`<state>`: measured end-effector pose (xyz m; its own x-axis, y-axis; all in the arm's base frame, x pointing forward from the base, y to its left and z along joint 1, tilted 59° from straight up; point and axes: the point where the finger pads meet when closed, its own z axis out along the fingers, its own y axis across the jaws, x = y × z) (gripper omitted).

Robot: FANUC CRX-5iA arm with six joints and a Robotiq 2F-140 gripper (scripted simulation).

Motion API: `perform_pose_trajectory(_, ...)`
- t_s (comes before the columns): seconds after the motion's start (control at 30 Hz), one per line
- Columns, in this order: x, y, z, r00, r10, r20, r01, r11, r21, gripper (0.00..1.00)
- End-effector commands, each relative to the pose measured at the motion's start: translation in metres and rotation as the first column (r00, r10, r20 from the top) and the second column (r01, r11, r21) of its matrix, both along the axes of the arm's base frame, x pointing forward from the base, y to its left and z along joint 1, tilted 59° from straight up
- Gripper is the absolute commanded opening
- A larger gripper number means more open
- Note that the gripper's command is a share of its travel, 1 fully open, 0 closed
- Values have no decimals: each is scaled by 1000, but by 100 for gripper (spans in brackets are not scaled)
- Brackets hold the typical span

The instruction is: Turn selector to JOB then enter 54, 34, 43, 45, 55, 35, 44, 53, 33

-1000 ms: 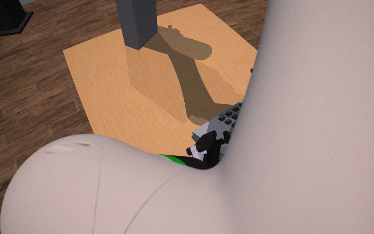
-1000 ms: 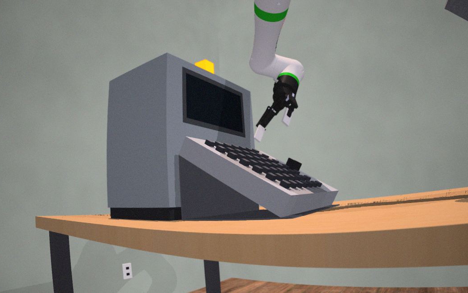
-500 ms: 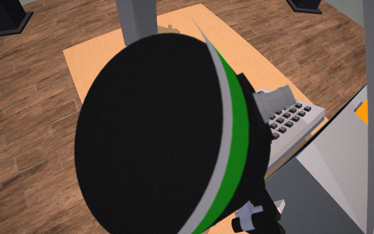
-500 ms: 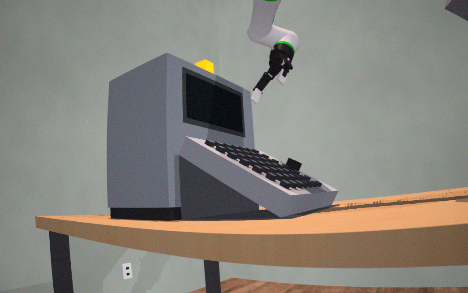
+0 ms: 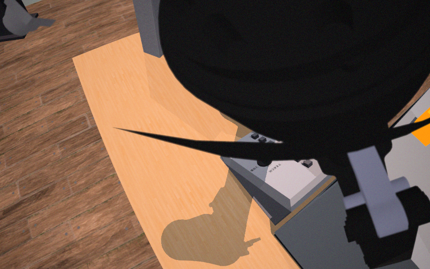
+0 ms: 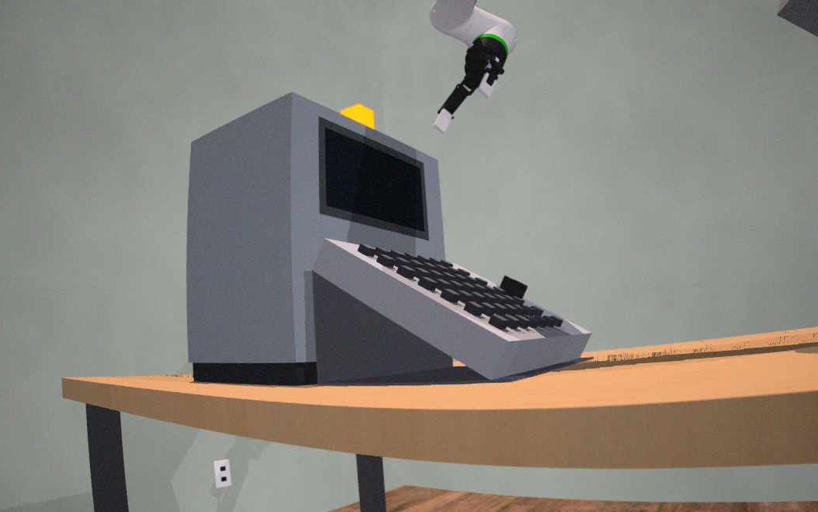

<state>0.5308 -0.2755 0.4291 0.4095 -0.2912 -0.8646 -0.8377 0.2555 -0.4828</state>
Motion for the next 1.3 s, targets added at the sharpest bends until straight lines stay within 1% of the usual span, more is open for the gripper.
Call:
perform_pose_trajectory(0.0, -2, -1, 0, 1000, -6, -11, 6, 1000, 11, 100)
perform_pose_trajectory(0.1, -7, 4, -1, 999, -15, -45, 17, 999, 44, 100)
perform_pose_trajectory(0.17, -12, 10, -2, 996, -24, -85, 31, 996, 81, 100)
perform_pose_trajectory(0.23, -12, 10, -2, 996, -24, -85, 31, 996, 81, 100)
perform_pose_trajectory(0.37, -28, 27, -5, 976, -43, -214, 85, 977, 195, 100)
perform_pose_trajectory(0.53, -41, 42, -7, 947, -46, -318, 139, 950, 280, 100)
perform_pose_trajectory(0.73, -59, 61, -10, 893, -32, -449, 222, 899, 378, 100)
perform_pose_trajectory(0.8, -59, 61, -10, 893, -32, -449, 222, 899, 378, 100)
perform_pose_trajectory(0.83, -66, 69, -11, 863, -20, -505, 263, 871, 416, 100)
perform_pose_trajectory(0.87, -70, 73, -11, 851, -14, -525, 279, 859, 429, 100)
perform_pose_trajectory(1.03, -84, 88, -14, 788, 21, -616, 357, 799, 483, 100)
perform_pose_trajectory(1.27, -105, 111, -17, 680, 92, -728, 477, 698, 534, 100)
